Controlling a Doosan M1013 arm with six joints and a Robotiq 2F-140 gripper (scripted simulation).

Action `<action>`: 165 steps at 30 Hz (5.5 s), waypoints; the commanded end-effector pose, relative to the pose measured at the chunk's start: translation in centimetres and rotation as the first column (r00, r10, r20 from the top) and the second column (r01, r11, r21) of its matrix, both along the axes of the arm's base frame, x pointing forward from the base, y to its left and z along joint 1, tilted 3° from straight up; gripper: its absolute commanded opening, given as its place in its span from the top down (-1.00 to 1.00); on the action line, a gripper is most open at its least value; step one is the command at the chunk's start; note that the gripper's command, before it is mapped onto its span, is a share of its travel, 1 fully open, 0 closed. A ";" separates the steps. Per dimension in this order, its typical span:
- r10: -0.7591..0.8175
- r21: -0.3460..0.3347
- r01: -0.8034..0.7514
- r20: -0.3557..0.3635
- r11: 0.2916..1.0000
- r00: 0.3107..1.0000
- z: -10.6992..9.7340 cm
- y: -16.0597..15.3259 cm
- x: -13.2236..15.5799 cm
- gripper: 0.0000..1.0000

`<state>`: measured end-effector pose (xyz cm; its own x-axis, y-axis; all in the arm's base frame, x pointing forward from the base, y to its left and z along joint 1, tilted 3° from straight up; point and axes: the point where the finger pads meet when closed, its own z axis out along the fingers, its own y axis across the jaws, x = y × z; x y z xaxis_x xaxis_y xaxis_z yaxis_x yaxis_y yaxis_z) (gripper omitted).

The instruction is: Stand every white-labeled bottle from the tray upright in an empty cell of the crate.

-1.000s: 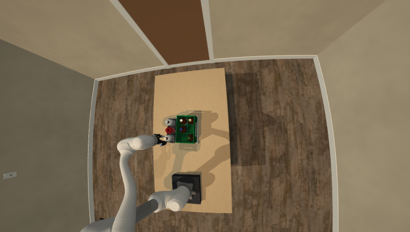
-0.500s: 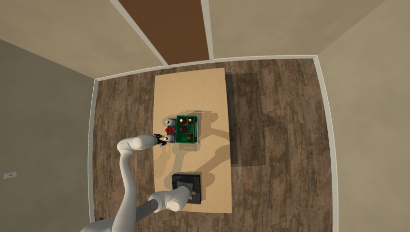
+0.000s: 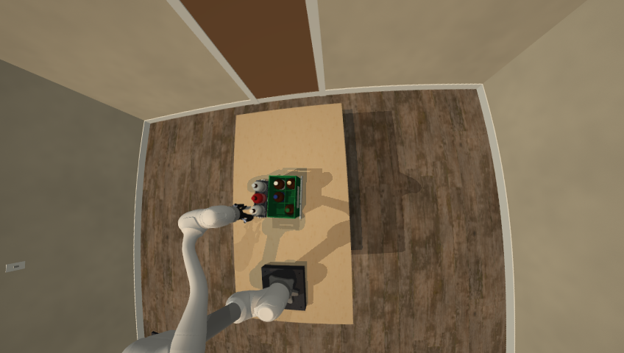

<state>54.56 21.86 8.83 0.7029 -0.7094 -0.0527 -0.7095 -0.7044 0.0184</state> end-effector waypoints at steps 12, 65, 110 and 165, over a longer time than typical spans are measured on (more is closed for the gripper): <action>0.000 0.000 0.000 0.000 1.000 1.000 0.0 0.0 0.0 1.00; 0.000 0.000 0.000 0.000 1.000 1.000 0.0 0.0 0.0 1.00; 0.000 0.000 0.000 0.000 1.000 1.000 2.3 0.0 0.0 1.00; 0.000 0.000 0.000 0.000 1.000 1.000 4.0 0.0 0.0 1.00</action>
<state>54.56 21.85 12.84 0.7029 -0.7094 -0.0527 -0.7095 -0.7044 0.0184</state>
